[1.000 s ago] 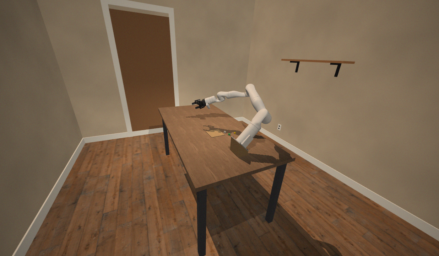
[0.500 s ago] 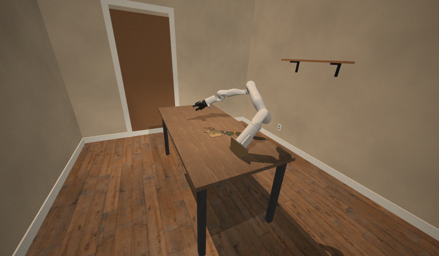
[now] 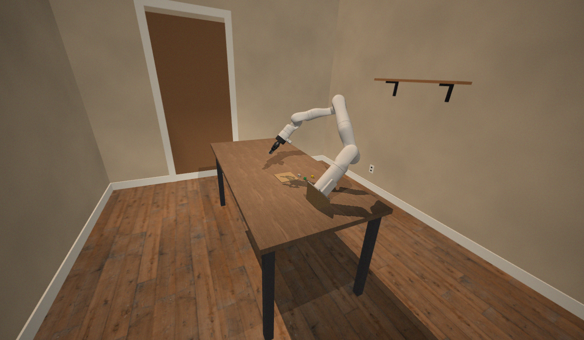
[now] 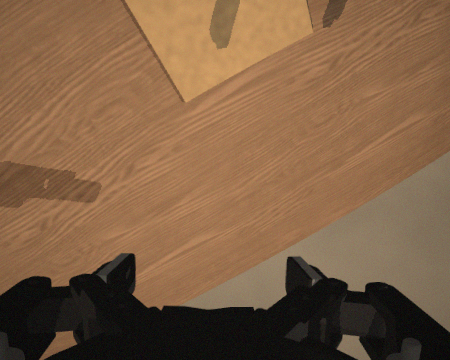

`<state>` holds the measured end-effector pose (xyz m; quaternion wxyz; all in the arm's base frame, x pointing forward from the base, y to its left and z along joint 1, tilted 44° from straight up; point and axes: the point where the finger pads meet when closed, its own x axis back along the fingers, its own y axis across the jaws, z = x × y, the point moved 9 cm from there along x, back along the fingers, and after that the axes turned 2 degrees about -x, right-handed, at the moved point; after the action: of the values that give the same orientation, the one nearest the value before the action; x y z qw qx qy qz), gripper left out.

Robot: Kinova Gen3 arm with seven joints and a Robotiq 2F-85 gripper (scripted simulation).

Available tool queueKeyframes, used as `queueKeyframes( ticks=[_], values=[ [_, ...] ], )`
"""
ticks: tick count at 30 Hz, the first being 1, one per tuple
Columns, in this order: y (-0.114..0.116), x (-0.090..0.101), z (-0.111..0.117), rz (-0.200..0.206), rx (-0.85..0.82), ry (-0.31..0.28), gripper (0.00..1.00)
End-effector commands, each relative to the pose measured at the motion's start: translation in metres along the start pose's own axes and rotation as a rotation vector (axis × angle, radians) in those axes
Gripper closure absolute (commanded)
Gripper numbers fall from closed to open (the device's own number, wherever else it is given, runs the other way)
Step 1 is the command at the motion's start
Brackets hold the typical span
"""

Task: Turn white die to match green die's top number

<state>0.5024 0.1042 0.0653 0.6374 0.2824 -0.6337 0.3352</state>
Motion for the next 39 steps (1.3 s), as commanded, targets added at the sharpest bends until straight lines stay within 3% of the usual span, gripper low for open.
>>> queueKeyframes(
  ticks=[1, 3, 4, 6, 9, 10, 14, 18, 21, 39],
  values=[
    [0.029, 0.021, 0.021, 0.025, 0.125, 0.103, 0.0],
    [0.038, 0.028, 0.037, 0.036, 0.17, 0.161, 0.0],
    [0.045, 0.036, 0.053, 0.048, 0.213, 0.218, 0.0],
    [0.045, 0.036, 0.053, 0.048, 0.213, 0.218, 0.0],
    [0.061, 0.059, 0.096, 0.086, 0.324, 0.376, 0.0],
    [0.061, 0.06, 0.097, 0.086, 0.325, 0.378, 0.0],
    [0.072, 0.091, 0.143, 0.135, 0.433, 0.546, 0.0],
    [0.076, 0.112, 0.17, 0.17, 0.494, 0.649, 0.0],
    [0.077, 0.12, 0.18, 0.182, 0.514, 0.685, 0.0],
    [0.077, 0.122, 0.182, 0.186, 0.52, 0.694, 0.0]
  ],
)
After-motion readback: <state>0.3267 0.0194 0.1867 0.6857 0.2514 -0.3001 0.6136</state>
